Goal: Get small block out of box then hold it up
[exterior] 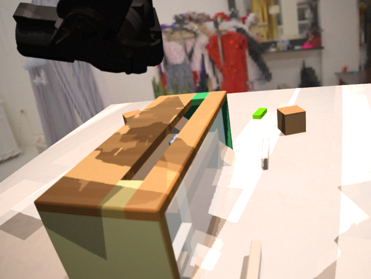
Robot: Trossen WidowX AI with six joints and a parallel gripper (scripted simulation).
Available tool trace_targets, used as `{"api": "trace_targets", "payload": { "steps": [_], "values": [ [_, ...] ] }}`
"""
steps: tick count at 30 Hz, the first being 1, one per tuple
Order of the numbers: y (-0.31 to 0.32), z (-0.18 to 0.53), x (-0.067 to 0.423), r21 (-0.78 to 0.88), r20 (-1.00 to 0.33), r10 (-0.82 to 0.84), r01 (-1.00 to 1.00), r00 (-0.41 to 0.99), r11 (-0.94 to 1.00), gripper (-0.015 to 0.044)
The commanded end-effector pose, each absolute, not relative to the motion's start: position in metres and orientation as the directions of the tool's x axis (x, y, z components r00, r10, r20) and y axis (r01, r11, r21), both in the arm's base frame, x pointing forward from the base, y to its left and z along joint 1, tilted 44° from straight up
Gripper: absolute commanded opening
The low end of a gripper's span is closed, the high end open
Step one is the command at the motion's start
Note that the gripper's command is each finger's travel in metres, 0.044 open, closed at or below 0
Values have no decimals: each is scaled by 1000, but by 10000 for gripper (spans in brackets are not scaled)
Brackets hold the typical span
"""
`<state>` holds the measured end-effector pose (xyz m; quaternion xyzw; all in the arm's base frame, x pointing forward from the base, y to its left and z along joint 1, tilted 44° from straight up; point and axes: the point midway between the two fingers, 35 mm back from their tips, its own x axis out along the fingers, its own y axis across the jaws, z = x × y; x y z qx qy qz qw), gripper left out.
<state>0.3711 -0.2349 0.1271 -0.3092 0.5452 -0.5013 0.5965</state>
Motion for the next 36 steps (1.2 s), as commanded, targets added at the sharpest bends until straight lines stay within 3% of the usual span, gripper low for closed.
{"api": "trace_targets", "payload": {
  "steps": [1,4,9,13,16,22,36],
  "values": [
    [-235,126,371,-914,-354,-931,244,-94,323,400],
    [-229,103,366,-846,-533,-844,3,-62,534,400],
    [-195,66,349,-446,-851,-524,-489,-29,750,400],
    [-152,55,333,-103,-984,-179,-773,-14,625,400],
    [-116,60,323,34,-995,100,-910,8,414,400],
    [-78,80,314,10,-916,396,-986,56,164,400],
    [-77,81,314,7,-913,405,-987,58,158,400]
  ]
}}
